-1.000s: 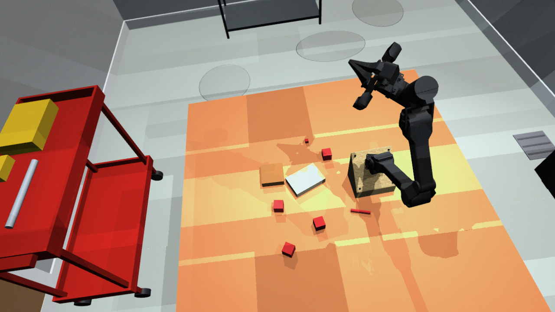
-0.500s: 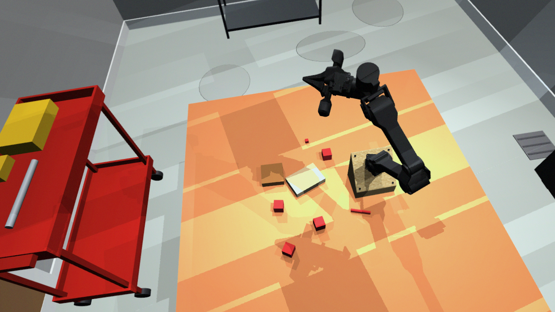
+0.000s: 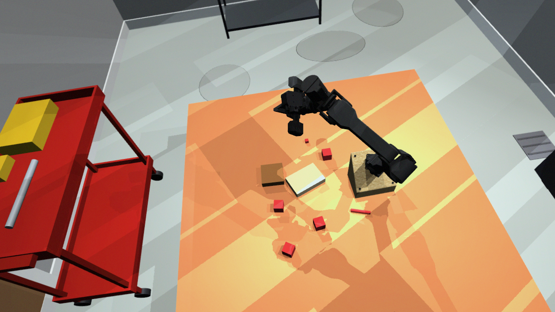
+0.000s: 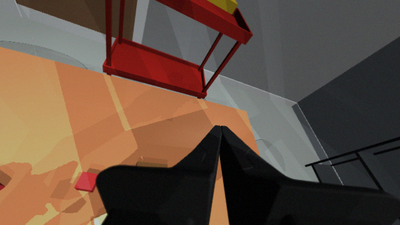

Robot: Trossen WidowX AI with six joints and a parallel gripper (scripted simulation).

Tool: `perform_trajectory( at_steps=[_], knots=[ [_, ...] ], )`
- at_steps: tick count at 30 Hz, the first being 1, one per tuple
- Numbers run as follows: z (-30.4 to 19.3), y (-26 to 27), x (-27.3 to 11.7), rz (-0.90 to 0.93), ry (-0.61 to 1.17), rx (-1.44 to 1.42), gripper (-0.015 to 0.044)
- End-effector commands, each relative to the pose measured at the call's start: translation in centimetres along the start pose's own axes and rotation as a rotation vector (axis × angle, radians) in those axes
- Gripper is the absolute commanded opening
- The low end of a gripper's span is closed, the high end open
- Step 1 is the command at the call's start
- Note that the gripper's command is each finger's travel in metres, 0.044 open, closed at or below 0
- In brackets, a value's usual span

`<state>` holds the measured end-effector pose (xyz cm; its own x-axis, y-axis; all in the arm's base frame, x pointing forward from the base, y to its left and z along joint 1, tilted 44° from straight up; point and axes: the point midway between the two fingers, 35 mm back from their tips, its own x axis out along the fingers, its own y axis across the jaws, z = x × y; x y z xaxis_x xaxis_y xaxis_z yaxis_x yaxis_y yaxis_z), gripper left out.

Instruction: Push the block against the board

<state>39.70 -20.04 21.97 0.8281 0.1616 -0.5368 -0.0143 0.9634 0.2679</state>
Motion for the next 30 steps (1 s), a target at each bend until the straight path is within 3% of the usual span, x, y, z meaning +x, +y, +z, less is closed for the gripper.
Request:
perform_trajectory(
  at_steps=[1,18,30],
  knots=[
    [-2.4,2.3,3.2,0.069,0.100,0.004,0.0000],
    [-12.6,11.8,12.3,0.374,0.471,-0.101,0.0000],
    [-22.6,19.6,15.4,0.618,0.776,-0.213,0.0000]
  ],
)
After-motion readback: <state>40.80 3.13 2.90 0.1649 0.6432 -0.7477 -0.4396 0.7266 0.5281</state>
